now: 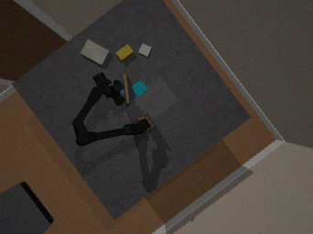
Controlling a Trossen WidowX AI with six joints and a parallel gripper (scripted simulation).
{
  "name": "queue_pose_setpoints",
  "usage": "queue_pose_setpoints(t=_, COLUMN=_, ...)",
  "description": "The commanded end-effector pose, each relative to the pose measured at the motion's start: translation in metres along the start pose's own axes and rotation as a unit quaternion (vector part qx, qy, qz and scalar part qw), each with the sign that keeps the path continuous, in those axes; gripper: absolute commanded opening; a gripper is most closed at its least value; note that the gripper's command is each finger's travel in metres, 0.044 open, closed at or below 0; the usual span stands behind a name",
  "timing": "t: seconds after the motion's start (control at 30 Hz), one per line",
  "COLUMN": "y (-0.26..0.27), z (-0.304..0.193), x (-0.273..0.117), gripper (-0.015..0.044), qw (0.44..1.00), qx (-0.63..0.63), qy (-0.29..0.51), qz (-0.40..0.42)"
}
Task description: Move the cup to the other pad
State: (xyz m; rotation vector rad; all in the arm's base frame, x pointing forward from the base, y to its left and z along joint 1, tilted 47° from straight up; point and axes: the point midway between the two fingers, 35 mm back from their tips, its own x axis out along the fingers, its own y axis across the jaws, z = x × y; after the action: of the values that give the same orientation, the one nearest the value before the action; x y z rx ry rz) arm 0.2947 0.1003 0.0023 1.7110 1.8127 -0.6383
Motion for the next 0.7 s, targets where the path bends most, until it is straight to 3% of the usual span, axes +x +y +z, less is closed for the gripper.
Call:
queue_pose_setpoints(t=0.0, y=0.000, z=0.000, x=0.000, gripper=0.0040, qw=1.000, qx=0.000, qy=0.000, qz=0.000)
queue_pose_setpoints(t=0.13, y=0.000, z=0.000, x=0.000, gripper=0.0000, qw=1.000, qx=0.000, qy=0.000, qz=0.000)
queue_pose_setpoints(t=0.67, y=0.003, z=0.003, x=-0.048, gripper=0.0000, qw=1.000, qx=0.002, qy=-0.002, qz=0.000)
